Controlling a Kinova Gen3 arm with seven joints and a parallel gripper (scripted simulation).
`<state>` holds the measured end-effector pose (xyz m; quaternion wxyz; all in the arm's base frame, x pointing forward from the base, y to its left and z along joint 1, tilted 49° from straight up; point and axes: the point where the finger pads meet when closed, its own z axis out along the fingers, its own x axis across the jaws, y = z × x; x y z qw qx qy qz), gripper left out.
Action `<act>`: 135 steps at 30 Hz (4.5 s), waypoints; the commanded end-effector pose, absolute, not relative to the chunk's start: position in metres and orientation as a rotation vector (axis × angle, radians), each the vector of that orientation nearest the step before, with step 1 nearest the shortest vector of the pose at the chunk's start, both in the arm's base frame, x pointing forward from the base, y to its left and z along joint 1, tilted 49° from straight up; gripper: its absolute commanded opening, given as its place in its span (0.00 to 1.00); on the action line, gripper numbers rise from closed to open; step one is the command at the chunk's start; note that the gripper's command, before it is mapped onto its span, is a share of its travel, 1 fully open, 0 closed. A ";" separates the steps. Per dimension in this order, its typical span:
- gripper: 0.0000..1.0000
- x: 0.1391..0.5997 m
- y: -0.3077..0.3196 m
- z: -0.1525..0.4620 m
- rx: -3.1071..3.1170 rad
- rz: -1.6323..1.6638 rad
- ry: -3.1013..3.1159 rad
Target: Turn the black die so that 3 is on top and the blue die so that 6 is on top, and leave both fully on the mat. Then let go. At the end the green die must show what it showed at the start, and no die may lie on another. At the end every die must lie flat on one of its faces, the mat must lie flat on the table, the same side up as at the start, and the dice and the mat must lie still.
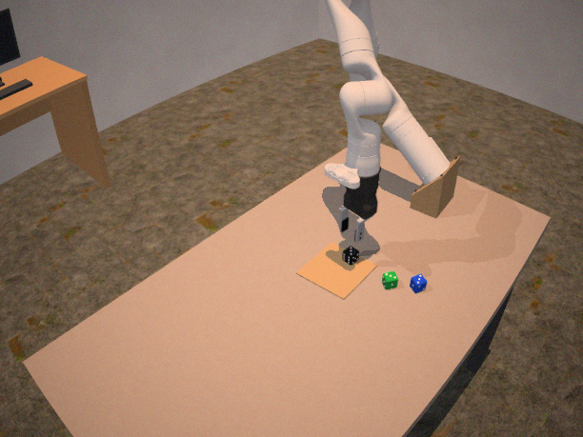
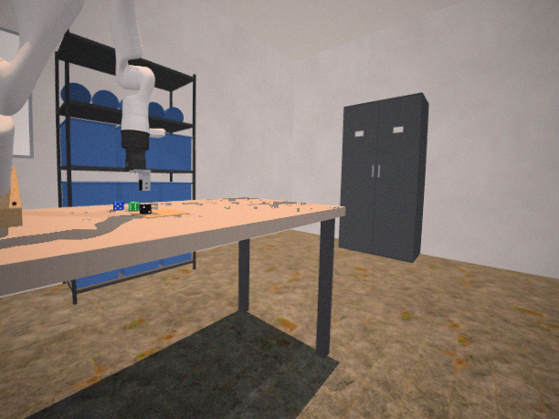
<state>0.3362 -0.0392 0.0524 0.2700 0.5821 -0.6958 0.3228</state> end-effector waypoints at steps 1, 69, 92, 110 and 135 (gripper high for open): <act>0.87 0.341 -0.027 0.057 1.594 0.873 -1.886; 0.87 0.323 0.093 -0.082 1.289 1.010 -2.196; 0.87 0.323 0.092 -0.082 1.289 1.010 -2.196; 0.87 0.324 0.084 -0.090 1.289 1.010 -2.196; 0.87 0.325 0.059 -0.112 1.289 1.010 -2.196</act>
